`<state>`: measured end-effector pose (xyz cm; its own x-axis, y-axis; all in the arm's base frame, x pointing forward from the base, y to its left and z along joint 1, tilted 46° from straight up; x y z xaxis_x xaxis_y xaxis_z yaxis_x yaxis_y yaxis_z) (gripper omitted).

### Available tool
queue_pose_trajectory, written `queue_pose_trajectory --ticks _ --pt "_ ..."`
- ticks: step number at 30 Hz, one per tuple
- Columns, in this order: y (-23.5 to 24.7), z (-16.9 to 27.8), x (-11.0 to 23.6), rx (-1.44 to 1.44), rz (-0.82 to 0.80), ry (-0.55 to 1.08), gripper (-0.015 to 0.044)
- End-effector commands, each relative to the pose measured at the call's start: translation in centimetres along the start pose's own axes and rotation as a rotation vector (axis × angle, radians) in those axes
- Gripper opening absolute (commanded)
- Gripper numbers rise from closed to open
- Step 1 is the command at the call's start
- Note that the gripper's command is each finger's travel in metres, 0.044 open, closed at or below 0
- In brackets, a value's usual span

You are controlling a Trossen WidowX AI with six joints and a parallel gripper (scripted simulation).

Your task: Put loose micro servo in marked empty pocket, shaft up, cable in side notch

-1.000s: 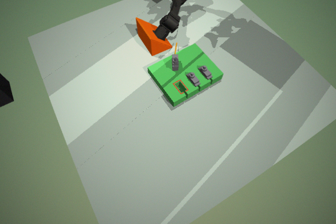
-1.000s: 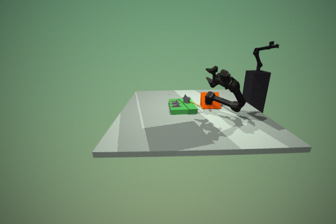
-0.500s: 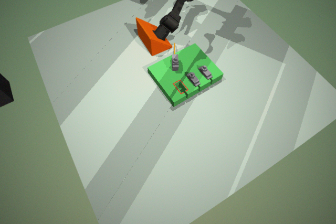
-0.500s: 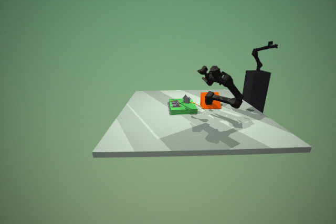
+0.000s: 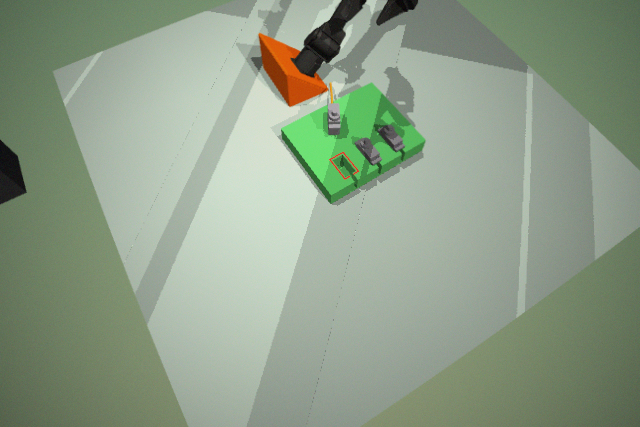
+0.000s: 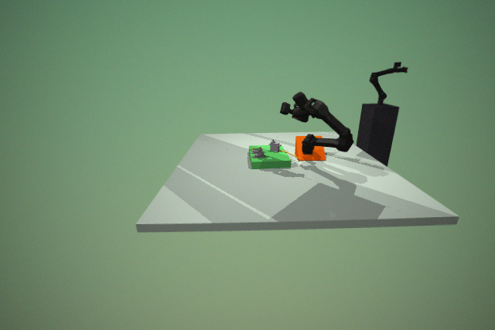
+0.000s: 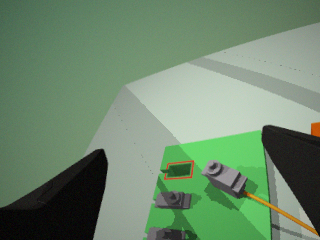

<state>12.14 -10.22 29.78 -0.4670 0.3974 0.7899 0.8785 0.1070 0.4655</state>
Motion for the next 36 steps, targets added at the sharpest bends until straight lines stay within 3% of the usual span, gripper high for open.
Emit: queue_pose_trajectory --ticks 1,18,36 --pt "0.3 0.1 -1.8 0.095 0.043 0.09 0.044" --pt "0.4 1.2 -8.8 0.473 0.116 0.511 0.044" --pt "-0.8 3.4 -15.7 0.775 -0.064 1.004 0.044"
Point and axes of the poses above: the point midway between the two fingers, 35 mm back from their tips, its own x axis back along the fingers, its own y axis across the jaws, z = x × y, the point moved 5 cm from there along x, back along the fingers, and after that the axes turned 10 degrees about x, right-handed, at the moved point
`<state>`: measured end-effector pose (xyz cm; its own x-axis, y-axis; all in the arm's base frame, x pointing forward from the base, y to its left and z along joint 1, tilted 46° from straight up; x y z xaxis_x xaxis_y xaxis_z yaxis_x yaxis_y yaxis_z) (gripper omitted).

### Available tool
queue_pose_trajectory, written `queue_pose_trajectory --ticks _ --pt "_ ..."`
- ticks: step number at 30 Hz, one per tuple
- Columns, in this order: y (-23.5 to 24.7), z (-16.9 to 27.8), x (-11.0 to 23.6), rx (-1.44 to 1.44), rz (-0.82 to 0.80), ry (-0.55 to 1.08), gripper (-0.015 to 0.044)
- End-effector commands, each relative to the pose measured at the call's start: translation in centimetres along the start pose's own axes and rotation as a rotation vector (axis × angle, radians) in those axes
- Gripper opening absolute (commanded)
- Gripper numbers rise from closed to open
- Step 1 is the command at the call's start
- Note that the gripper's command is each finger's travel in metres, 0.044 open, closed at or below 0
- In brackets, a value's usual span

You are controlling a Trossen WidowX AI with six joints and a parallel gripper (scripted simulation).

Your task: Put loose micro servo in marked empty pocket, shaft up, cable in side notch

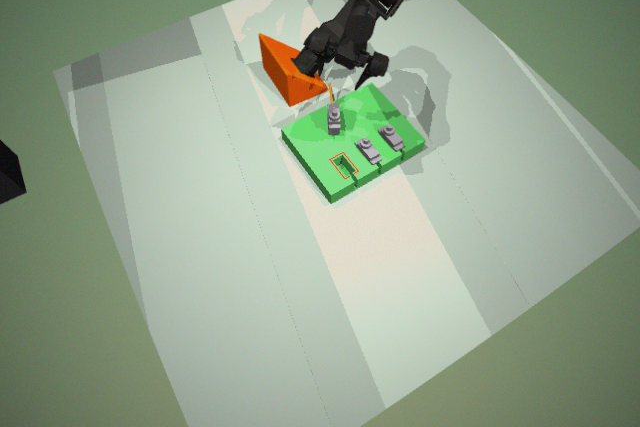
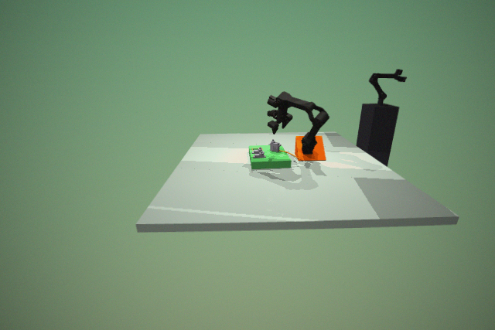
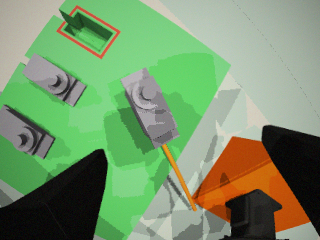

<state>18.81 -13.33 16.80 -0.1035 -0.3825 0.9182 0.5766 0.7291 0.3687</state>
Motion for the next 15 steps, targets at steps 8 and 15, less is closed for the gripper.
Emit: queue_pose_trajectory --ticks 8,15 --pt "-1.2 -1.4 -4.0 0.212 -0.212 0.192 0.044" --pt "-1.5 -1.8 -5.6 0.288 -0.313 0.246 0.044"
Point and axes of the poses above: the point midway between the two fingers, 35 mm back from their tips, its own x axis back along the fingers, its own y axis across the jaws, z = x × y, the point moved 5 cm from there along x, back along the fingers, and after that the axes turned 10 degrees about x, right-handed, at the moved point
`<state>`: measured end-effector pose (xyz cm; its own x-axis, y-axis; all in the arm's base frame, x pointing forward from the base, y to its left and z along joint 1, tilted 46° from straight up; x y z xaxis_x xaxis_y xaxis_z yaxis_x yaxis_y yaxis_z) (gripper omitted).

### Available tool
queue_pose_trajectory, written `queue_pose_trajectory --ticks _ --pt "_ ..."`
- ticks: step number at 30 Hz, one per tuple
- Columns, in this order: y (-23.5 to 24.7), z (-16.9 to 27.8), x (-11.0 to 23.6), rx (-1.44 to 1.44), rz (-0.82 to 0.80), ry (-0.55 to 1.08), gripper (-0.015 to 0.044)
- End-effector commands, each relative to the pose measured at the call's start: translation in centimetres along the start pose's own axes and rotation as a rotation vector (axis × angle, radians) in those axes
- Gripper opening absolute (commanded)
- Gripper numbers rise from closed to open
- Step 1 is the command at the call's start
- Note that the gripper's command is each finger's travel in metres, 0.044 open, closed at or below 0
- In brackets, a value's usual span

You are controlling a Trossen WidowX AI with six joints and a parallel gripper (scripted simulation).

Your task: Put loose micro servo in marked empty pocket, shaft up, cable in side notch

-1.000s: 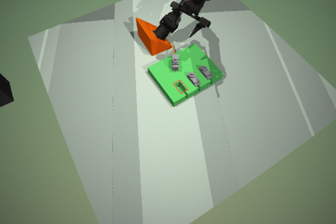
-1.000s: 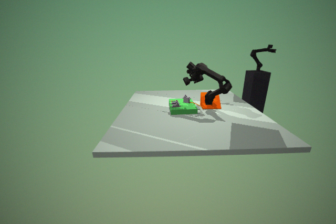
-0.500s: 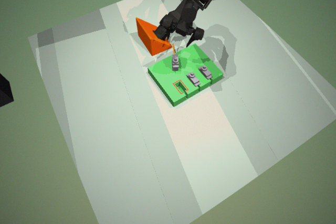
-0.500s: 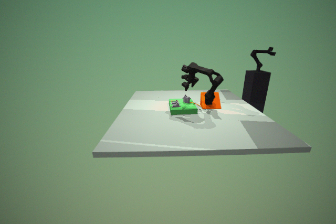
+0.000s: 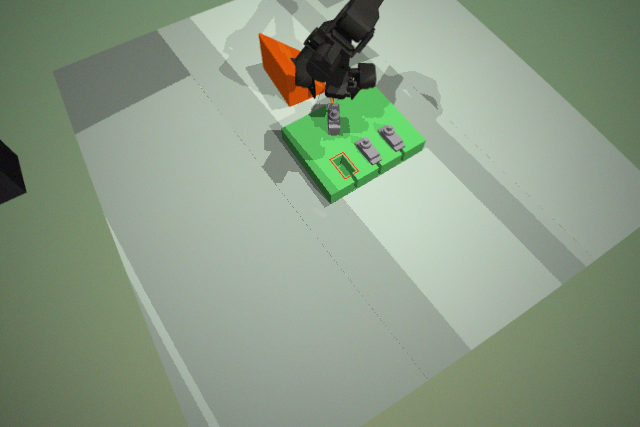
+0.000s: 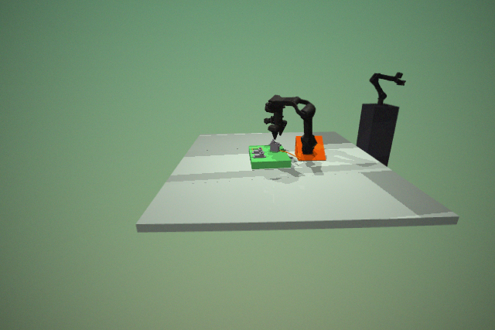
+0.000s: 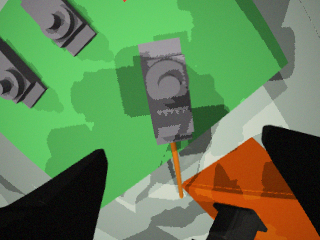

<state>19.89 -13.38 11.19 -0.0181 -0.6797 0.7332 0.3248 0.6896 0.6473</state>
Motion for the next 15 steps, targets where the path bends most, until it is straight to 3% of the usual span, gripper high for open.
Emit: queue_pose_trajectory --ticks 1,15 --pt "-0.1 -0.2 -0.3 0.028 -0.036 0.008 0.044" --pt "0.0 -0.2 -2.9 0.028 -0.036 0.008 0.044"
Point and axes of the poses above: the point midway between the two fingers, 35 mm back from their tips, its own x axis back along the fingers, its own y axis across the jaws, z = x × y, the point moved 5 cm from there along x, back along the fingers, and after that the axes turned 10 degrees about x, right-handed, at the moved point
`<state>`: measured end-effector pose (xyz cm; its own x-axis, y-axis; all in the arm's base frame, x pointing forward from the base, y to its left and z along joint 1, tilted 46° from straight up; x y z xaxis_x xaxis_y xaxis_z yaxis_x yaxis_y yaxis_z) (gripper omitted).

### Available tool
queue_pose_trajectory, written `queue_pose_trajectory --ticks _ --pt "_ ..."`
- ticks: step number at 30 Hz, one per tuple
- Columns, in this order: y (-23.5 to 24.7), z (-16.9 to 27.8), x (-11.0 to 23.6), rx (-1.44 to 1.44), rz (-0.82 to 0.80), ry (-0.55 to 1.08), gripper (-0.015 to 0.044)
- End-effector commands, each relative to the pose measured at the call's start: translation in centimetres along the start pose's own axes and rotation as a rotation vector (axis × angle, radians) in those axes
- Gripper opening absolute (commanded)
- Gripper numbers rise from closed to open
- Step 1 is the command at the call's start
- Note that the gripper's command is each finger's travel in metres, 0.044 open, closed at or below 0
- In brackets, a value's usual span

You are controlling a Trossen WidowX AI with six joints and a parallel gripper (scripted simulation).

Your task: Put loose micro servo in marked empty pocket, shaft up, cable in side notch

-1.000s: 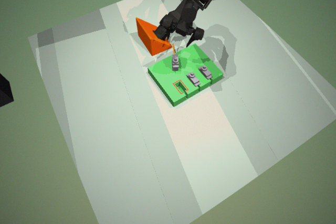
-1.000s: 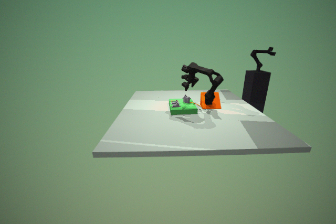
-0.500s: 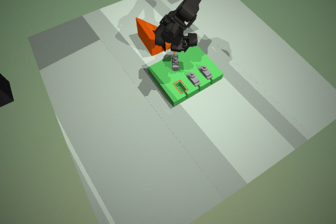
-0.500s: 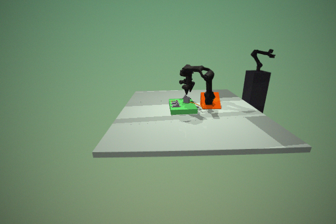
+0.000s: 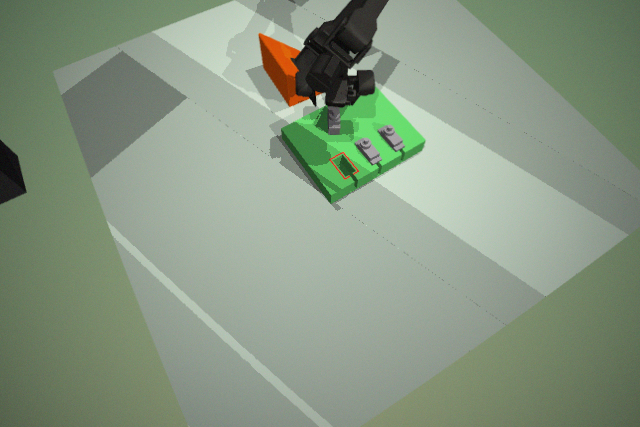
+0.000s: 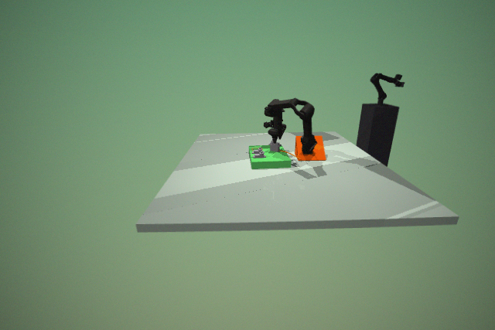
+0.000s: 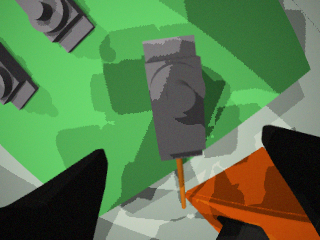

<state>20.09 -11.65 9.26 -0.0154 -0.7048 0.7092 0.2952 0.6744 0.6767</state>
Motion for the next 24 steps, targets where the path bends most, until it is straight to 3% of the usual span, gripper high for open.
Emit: queue_pose_trajectory --ticks 1,15,24 --pt "0.0 0.0 -0.4 -0.002 -0.004 -0.006 0.044" --pt "0.1 0.0 -2.3 -0.002 -0.005 -0.006 0.044" --pt "0.1 0.0 -2.3 -0.002 -0.005 -0.006 0.0204"
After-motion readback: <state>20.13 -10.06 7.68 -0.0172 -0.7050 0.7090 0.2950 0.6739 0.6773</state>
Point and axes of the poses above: the point midway between the two fingers, 35 mm back from their tips, its own x axis back along the fingers, its own y axis across the jaws, z = x × y, the point moved 5 cm from there along x, back along the fingers, and after that the axes turned 10 degrees about x, right-handed, at the moved point
